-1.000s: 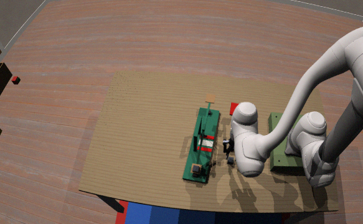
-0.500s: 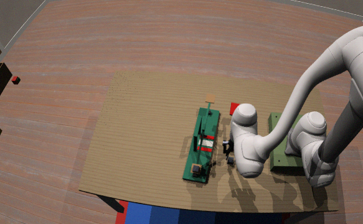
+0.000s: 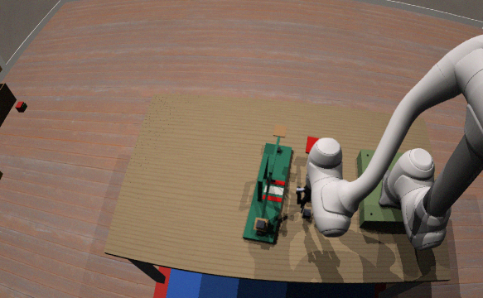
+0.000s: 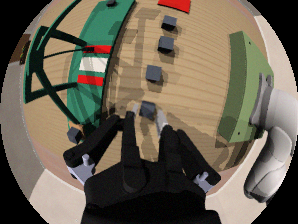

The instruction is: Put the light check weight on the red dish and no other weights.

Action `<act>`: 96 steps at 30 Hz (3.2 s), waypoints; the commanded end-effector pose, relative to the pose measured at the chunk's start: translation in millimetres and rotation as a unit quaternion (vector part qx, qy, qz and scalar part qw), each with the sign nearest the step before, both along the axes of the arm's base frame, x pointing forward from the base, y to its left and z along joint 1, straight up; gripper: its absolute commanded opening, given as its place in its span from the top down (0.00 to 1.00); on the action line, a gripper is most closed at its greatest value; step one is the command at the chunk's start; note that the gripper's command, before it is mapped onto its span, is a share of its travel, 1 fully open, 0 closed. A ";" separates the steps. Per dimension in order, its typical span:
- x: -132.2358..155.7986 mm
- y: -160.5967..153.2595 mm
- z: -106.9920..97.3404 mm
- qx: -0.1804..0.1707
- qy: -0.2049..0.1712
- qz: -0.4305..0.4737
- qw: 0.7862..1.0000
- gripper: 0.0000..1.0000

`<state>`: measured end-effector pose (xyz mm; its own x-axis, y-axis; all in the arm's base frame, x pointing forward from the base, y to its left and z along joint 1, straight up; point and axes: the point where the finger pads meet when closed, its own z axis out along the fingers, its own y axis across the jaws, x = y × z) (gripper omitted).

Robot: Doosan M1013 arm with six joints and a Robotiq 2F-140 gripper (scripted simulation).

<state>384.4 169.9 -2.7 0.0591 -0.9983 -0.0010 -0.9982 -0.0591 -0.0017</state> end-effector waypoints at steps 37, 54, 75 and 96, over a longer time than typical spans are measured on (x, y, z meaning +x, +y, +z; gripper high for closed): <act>0.9 -1.4 -1.6 0.001 -0.001 0.001 1.000 0.65; 0.9 -1.5 -1.6 0.001 -0.001 0.001 1.000 0.65; 0.9 -1.5 -1.6 0.001 -0.001 0.001 1.000 0.65; 1.0 -1.4 -30.1 0.001 -0.001 0.001 1.000 0.65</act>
<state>385.1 169.2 -25.5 0.0591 -0.9982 -0.0009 -0.9982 -0.0591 -0.0017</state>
